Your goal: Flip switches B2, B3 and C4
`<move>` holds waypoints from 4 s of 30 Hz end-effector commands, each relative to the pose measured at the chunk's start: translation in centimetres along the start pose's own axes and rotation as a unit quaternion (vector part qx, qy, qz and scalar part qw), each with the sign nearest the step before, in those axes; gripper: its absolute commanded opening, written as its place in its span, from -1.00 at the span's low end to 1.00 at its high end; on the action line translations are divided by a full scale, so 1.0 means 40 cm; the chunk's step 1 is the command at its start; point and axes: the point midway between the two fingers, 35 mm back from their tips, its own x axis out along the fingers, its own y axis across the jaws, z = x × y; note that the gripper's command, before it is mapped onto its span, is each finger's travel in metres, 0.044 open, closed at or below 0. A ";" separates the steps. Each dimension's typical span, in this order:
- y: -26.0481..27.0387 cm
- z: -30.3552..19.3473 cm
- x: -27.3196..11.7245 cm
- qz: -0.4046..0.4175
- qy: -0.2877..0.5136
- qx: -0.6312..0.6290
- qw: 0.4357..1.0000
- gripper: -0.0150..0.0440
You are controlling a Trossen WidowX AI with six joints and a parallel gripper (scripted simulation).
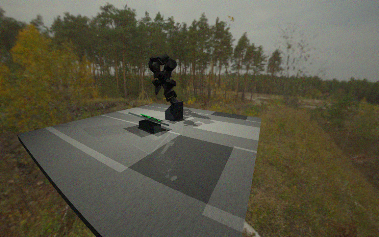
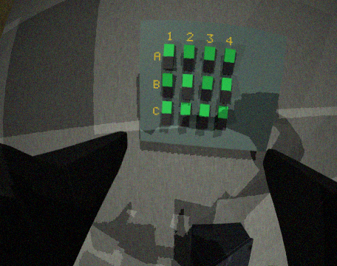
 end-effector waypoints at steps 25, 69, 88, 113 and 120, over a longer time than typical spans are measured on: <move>0.021 -0.008 0.328 -0.015 -0.023 -0.020 0.999 -0.49; 0.019 -0.007 0.388 -0.015 -0.023 -0.020 0.999 -0.49; 0.018 -0.007 0.391 -0.015 -0.023 -0.020 0.999 -0.49; 0.018 -0.006 0.399 -0.015 -0.024 -0.020 0.999 -0.49; 0.018 -0.006 0.402 -0.015 -0.024 -0.020 0.999 -0.49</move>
